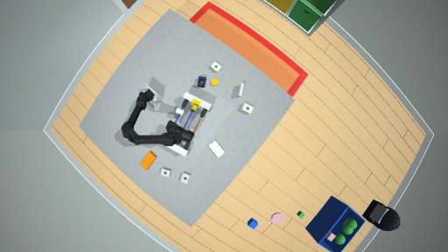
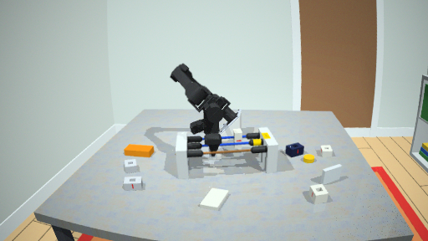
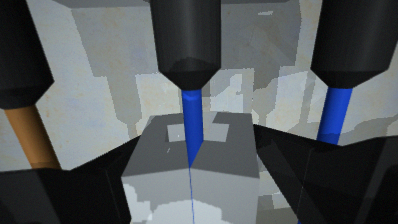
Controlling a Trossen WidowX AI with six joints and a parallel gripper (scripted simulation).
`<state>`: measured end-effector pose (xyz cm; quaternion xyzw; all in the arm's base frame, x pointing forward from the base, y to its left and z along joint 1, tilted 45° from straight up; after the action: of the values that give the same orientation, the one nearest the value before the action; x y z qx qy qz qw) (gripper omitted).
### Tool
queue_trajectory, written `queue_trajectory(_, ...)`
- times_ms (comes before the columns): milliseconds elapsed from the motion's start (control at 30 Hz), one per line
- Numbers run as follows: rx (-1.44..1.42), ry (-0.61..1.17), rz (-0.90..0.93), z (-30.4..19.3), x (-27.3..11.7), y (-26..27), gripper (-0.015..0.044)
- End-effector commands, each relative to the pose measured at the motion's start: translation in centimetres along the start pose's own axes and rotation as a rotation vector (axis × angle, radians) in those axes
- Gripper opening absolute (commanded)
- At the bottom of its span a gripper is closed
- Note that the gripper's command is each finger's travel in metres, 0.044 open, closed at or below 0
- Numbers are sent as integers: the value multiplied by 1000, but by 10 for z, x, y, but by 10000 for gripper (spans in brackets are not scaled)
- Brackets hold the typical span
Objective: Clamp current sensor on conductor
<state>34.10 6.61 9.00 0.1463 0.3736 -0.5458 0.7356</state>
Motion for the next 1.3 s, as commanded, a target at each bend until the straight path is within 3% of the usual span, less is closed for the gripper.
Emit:
queue_trajectory(0,-5,0,0,0,-1,-1,0)
queue_trajectory(1067,-5,0,0,0,-1,-1,0)
queue_trajectory(1267,-1,-3,67,-1,-3,-3,0)
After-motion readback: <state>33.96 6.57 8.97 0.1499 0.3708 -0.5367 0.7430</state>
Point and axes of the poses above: the point midway between the two fingers, 35 mm back from their tips, its own x axis out along the fingers, its own y axis across the jaws, z = x × y, the point moved 6 cm from there along -x, back along the fingers, and after that the axes turned 6 degrees about -x, right-handed, at the moved point
